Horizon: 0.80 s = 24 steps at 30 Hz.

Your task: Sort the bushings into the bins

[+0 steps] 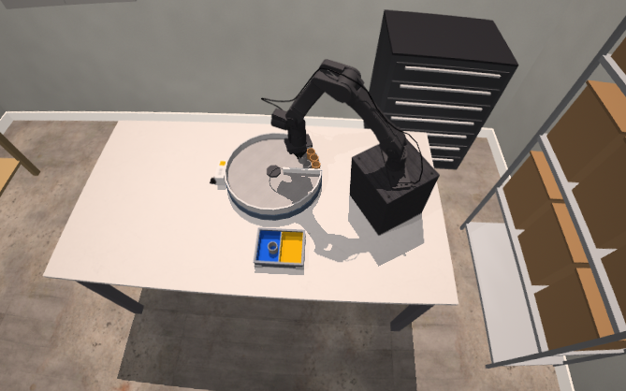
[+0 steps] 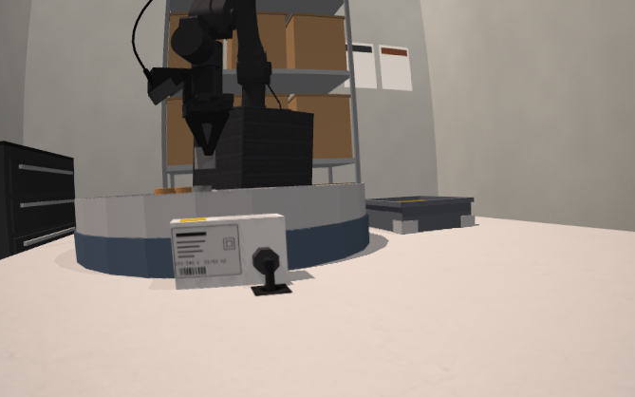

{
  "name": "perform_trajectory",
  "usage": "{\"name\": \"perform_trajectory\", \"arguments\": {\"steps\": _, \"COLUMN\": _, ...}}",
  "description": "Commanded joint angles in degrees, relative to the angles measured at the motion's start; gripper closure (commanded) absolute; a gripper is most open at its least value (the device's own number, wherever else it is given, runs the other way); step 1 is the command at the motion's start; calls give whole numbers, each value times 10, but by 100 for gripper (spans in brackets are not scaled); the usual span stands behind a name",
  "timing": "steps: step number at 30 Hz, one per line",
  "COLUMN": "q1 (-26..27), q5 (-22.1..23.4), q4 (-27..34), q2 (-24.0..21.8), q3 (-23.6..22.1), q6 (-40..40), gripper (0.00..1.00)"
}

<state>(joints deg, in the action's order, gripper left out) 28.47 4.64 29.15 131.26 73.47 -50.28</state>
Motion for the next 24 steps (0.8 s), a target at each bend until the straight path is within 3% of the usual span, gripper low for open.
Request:
{"name": "perform_trajectory", "arguments": {"steps": 1, "q1": -14, "q5": -7, "q4": -6, "q2": -20, "q3": 3, "q6": 7, "gripper": 100}}
{"name": "perform_trajectory", "arguments": {"steps": 5, "q1": -57, "q5": -10, "q4": -2, "q2": -24, "q3": -8, "q6": 12, "gripper": 100}}
{"name": "perform_trajectory", "arguments": {"steps": 16, "q1": -218, "q5": -22, "q4": 36, "q2": 16, "q3": 75, "q6": 36, "gripper": 100}}
{"name": "perform_trajectory", "arguments": {"steps": 18, "q1": -218, "q5": -22, "q4": 36, "q2": 16, "q3": 75, "q6": 36, "gripper": 100}}
{"name": "perform_trajectory", "arguments": {"steps": 24, "q1": -307, "q5": -30, "q4": 79, "q2": 54, "q3": 163, "q6": 64, "gripper": 100}}
